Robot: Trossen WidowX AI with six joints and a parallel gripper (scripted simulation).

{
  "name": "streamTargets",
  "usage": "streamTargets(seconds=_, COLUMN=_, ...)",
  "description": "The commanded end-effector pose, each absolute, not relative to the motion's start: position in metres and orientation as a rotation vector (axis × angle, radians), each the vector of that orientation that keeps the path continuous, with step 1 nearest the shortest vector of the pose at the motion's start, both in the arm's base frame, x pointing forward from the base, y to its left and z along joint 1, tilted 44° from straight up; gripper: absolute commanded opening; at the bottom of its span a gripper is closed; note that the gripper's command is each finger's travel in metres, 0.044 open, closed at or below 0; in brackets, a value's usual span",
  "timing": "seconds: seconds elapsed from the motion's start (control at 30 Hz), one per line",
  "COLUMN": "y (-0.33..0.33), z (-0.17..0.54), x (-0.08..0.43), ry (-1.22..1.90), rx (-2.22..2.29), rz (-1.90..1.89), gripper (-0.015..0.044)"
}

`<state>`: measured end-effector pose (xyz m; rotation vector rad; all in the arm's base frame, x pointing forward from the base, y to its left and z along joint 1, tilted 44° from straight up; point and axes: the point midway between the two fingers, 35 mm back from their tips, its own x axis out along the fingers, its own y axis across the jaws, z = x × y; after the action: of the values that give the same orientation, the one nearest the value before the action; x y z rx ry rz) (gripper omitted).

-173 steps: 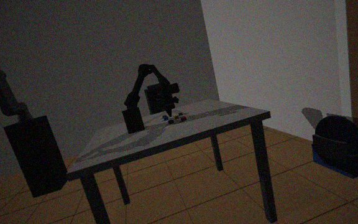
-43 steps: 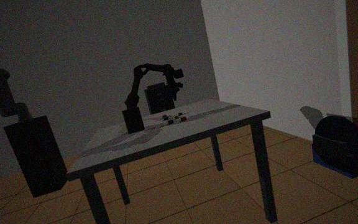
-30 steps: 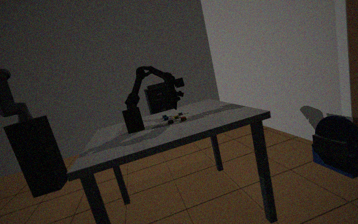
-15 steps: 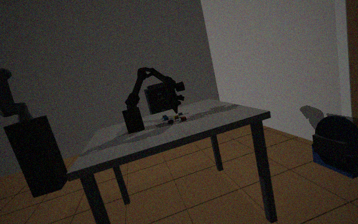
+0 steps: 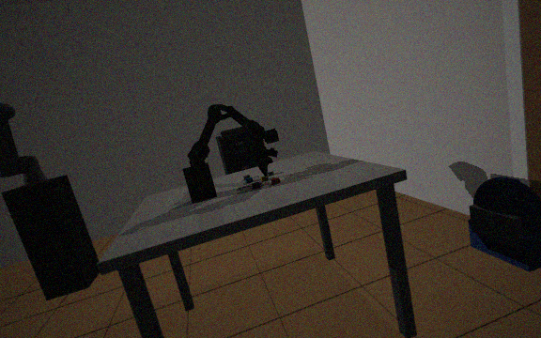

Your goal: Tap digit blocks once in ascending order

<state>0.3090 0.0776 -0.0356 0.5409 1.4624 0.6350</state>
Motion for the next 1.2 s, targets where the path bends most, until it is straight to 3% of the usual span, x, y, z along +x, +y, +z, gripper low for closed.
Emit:
streamTargets(seconds=0.0, y=0.08, z=-0.038, x=0.307, ry=1.47, rx=0.547, rz=0.636, gripper=0.002)
streamTargets(seconds=0.3, y=0.057, z=-0.014, x=0.308, ry=1.47, rx=0.545, rz=0.634, gripper=0.002)
streamTargets(seconds=0.47, y=0.005, z=0.04, x=0.308, ry=1.472, rx=0.542, rz=0.631, gripper=0.002)
streamTargets(seconds=0.7, y=0.003, z=0.043, x=0.308, ry=1.472, rx=0.543, rz=0.631, gripper=0.002)
streamTargets(seconds=1.17, y=0.098, z=0.134, x=0.219, ry=1.475, rx=0.549, rz=0.634, gripper=0.002)
